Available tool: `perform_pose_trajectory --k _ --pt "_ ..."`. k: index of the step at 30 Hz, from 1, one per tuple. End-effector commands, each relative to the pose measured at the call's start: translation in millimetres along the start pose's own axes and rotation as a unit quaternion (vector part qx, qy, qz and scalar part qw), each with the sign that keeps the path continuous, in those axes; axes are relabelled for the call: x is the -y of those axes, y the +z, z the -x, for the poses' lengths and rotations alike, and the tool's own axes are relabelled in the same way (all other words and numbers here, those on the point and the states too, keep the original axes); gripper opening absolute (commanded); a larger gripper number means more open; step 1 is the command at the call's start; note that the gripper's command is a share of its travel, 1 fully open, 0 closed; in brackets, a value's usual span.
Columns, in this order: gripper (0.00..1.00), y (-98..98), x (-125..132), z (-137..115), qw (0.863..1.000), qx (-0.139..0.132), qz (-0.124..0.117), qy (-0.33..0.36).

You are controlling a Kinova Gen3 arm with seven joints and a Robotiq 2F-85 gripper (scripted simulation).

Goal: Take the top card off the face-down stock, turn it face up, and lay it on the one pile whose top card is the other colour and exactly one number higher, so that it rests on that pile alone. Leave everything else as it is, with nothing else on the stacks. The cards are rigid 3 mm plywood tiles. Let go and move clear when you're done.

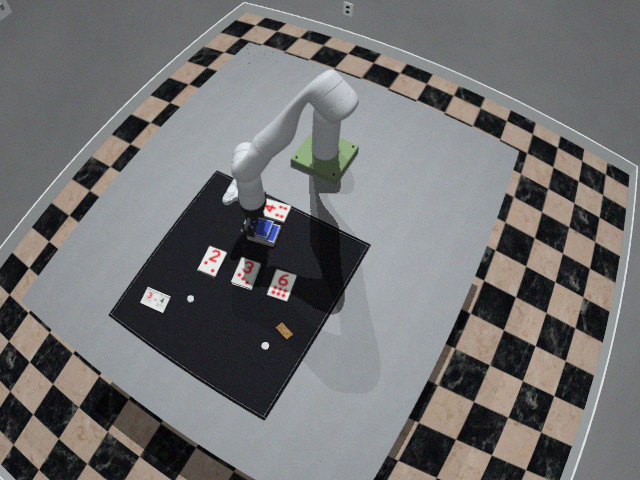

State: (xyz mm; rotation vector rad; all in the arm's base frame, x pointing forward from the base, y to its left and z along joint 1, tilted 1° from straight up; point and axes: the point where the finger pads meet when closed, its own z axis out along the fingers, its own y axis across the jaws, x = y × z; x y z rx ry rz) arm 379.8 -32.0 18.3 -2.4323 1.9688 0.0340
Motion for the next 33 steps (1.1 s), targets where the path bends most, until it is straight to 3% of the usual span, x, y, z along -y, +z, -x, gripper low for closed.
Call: perform_pose_trajectory --k 1,33 --pt "0.72 -0.5 0.4 -0.1 1.000 0.000 -0.001 0.000" --pt "0.72 5.4 0.4 -0.2 1.000 0.000 -0.001 0.000"
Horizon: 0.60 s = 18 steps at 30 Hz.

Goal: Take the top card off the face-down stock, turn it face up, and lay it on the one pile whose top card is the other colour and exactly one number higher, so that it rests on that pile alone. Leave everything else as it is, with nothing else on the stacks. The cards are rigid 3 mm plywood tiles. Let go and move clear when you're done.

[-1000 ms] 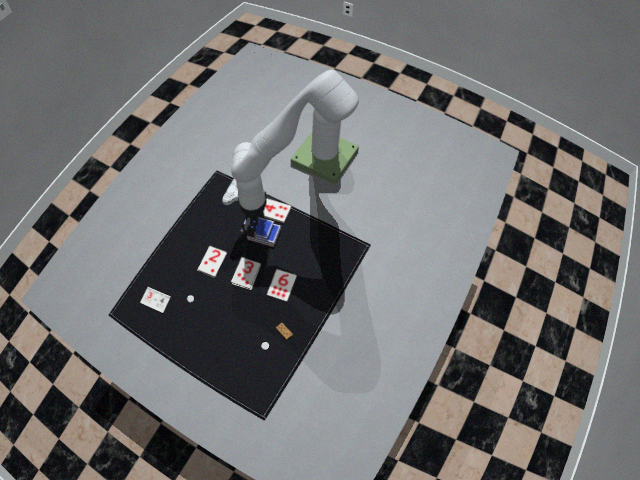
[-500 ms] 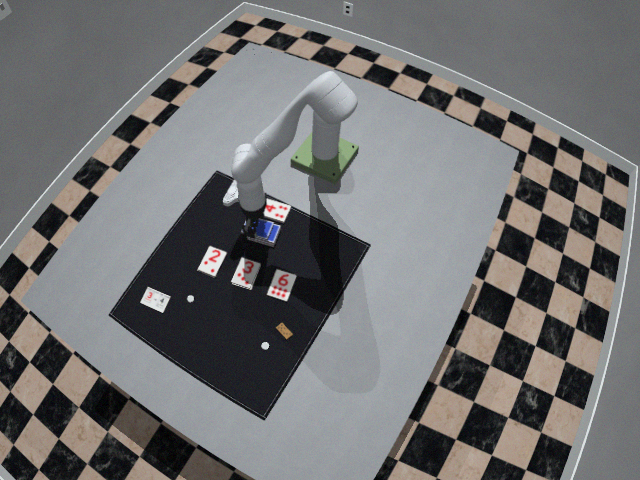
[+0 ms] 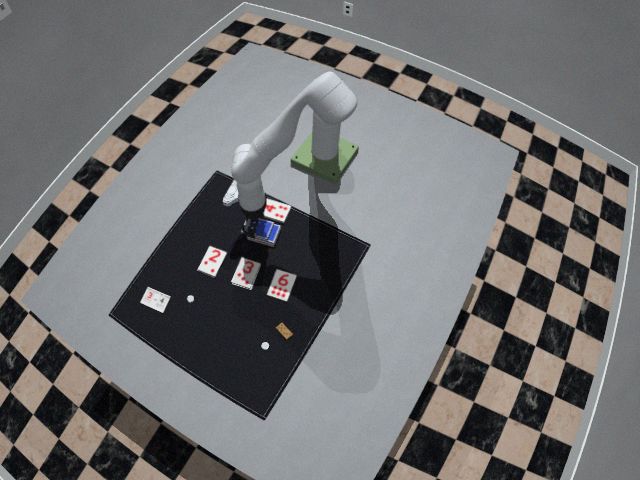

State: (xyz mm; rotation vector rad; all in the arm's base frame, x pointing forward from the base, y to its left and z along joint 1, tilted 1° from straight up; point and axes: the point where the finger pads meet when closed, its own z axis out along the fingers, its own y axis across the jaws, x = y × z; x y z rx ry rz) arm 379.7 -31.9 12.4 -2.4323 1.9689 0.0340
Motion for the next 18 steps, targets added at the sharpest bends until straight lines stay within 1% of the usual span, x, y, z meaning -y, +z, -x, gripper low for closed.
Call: perform_pose_trajectory --k 1,18 --pt "0.72 -0.5 0.4 -0.1 1.000 0.000 -0.001 0.000" --pt "0.72 4.9 0.4 -0.1 1.000 0.000 -0.001 0.000"
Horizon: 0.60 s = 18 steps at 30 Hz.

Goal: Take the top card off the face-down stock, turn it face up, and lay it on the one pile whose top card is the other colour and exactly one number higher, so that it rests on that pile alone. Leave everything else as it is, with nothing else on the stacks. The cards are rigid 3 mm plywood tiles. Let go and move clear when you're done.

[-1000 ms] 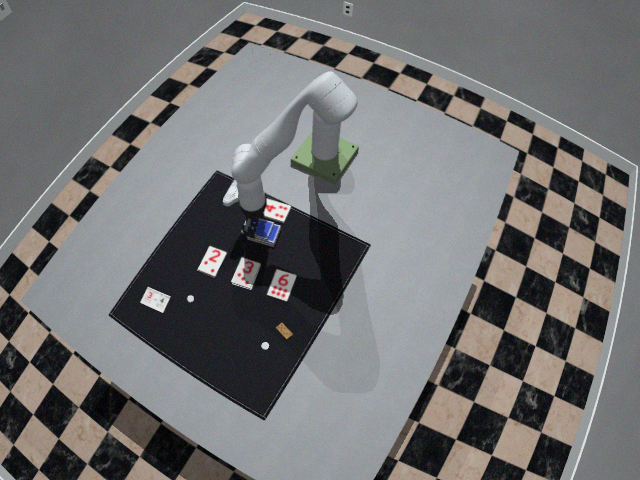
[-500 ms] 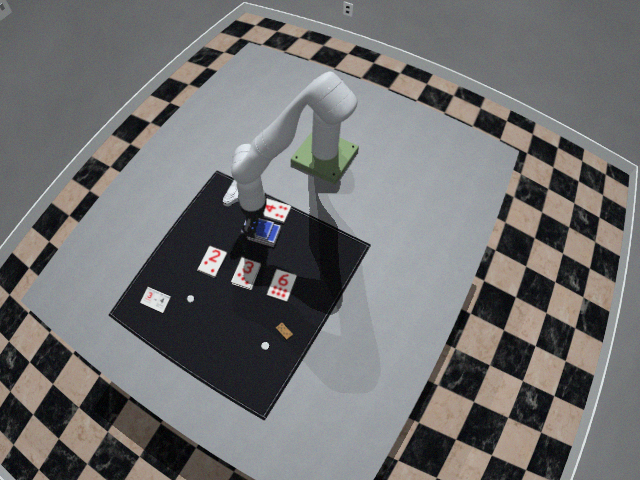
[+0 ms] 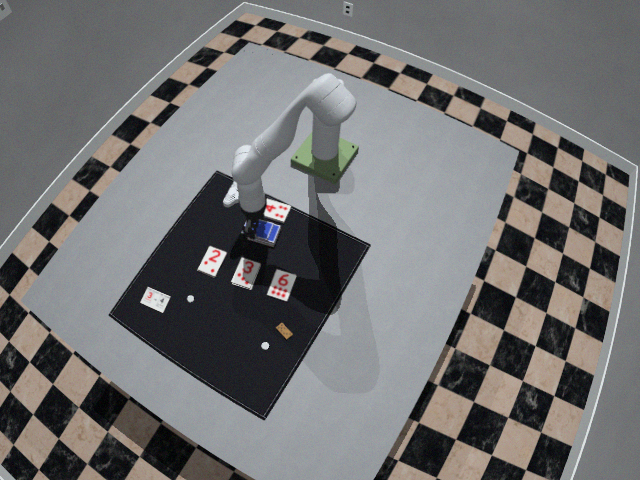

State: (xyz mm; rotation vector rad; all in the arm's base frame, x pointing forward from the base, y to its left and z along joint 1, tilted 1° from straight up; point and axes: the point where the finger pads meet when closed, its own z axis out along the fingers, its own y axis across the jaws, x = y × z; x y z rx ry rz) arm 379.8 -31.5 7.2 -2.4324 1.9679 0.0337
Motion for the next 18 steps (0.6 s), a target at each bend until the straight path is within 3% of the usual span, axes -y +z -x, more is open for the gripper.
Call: perform_pose_trajectory --k 1,12,13,18 --pt "0.72 -0.3 0.2 -0.4 1.000 0.000 0.000 0.000" --pt "0.72 -0.3 0.2 -0.4 1.000 0.000 0.000 0.000" --pt "0.85 -0.3 0.2 -0.4 1.000 0.000 0.000 0.000" --pt "0.85 -0.3 0.2 -0.4 1.000 0.000 0.000 0.000"
